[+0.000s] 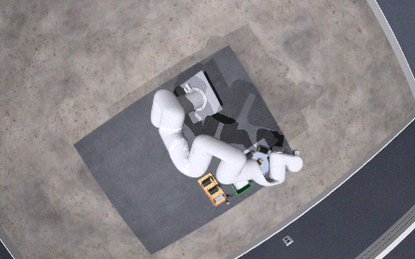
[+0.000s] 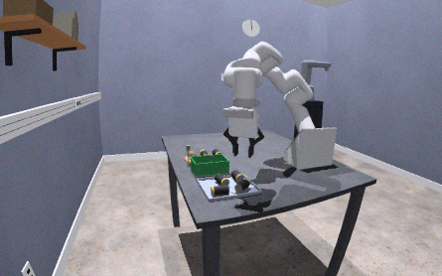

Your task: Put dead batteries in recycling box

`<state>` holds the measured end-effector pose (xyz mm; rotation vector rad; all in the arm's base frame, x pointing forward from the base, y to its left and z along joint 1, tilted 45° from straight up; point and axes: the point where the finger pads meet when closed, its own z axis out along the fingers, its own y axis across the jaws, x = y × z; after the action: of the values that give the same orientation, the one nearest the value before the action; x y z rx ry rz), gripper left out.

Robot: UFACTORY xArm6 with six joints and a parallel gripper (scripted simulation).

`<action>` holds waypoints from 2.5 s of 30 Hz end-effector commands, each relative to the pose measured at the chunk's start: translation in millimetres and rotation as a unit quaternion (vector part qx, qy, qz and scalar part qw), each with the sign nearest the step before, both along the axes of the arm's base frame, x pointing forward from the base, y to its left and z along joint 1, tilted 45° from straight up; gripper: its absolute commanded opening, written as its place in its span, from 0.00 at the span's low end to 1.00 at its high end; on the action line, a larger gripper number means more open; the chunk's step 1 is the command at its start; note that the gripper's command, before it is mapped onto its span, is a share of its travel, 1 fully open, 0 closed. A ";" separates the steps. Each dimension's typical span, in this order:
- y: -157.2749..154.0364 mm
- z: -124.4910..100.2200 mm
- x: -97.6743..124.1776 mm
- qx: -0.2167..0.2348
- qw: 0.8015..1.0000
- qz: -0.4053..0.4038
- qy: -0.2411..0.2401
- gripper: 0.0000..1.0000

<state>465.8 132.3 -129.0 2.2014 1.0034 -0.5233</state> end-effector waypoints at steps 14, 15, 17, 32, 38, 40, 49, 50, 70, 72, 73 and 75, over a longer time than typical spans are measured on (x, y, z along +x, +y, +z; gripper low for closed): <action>1.8 1.3 1.4 -0.009 0.993 -0.079 -0.087 0.51; 1.8 1.3 1.4 -0.009 0.993 -0.079 -0.087 0.51; 1.8 1.3 1.4 -0.009 0.993 -0.079 -0.087 0.51; -53.4 -54.2 -4.3 -0.009 0.993 -0.079 -0.087 0.51; -53.4 -54.2 -4.3 -0.009 0.993 -0.079 -0.087 0.51; -53.4 -54.2 -4.3 -0.009 0.993 -0.079 -0.087 0.51; -53.3 -54.4 -3.4 -0.009 0.993 -0.079 -0.087 0.51; -53.3 -54.4 -3.4 -0.009 0.993 -0.079 -0.087 0.51; -53.2 -54.5 -2.7 -0.009 0.993 -0.079 -0.087 0.51; -53.2 -54.5 -2.7 -0.009 0.993 -0.079 -0.087 0.51; -53.2 -54.5 -2.7 -0.009 0.993 -0.079 -0.087 0.51; -53.2 -54.5 -2.7 -0.009 0.993 -0.079 -0.087 0.51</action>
<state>461.4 77.4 -184.8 2.2751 0.7339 -0.4054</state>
